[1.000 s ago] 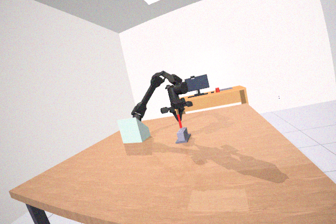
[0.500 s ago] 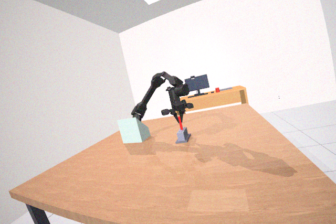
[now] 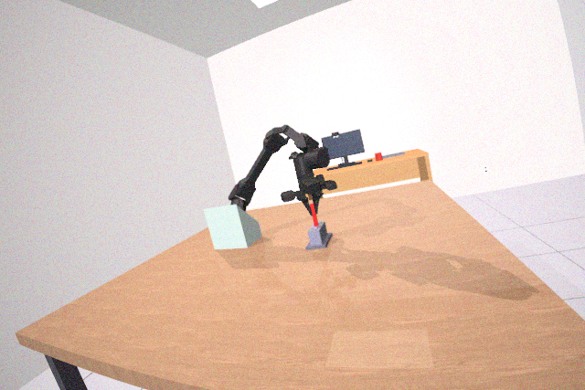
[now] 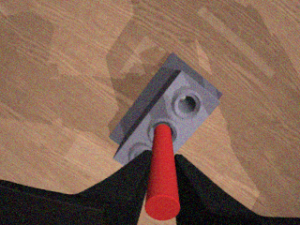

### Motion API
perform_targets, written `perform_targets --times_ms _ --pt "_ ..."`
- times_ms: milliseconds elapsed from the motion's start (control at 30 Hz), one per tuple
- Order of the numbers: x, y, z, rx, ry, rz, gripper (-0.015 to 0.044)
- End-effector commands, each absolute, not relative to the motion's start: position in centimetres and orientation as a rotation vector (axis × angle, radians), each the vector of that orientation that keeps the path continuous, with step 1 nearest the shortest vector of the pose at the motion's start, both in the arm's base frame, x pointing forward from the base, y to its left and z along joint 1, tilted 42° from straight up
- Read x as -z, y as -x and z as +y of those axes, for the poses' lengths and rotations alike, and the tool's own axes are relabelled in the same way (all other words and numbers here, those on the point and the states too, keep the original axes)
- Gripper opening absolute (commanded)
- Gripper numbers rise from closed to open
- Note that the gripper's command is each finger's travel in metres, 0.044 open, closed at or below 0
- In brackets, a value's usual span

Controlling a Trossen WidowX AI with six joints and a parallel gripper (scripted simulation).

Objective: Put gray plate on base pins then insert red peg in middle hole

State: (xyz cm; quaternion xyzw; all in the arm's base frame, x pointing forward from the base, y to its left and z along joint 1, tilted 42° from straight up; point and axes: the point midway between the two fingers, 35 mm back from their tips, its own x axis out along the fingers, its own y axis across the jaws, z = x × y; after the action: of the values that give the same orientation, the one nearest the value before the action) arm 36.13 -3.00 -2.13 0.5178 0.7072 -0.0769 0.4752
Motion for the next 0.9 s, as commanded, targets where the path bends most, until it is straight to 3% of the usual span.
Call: perform_targets --times_ms 0,600,800,867 --pt "2.20 -36.08 -2.93 0.187 -1.265 1.728 0.0000" --pt "2.25 -36.06 -2.88 0.185 -1.262 1.727 0.0000" --pt "2.25 -36.06 -2.88 0.185 -1.262 1.727 0.0150" --pt "2.25 -36.06 -2.88 0.185 -1.262 1.727 0.0150"
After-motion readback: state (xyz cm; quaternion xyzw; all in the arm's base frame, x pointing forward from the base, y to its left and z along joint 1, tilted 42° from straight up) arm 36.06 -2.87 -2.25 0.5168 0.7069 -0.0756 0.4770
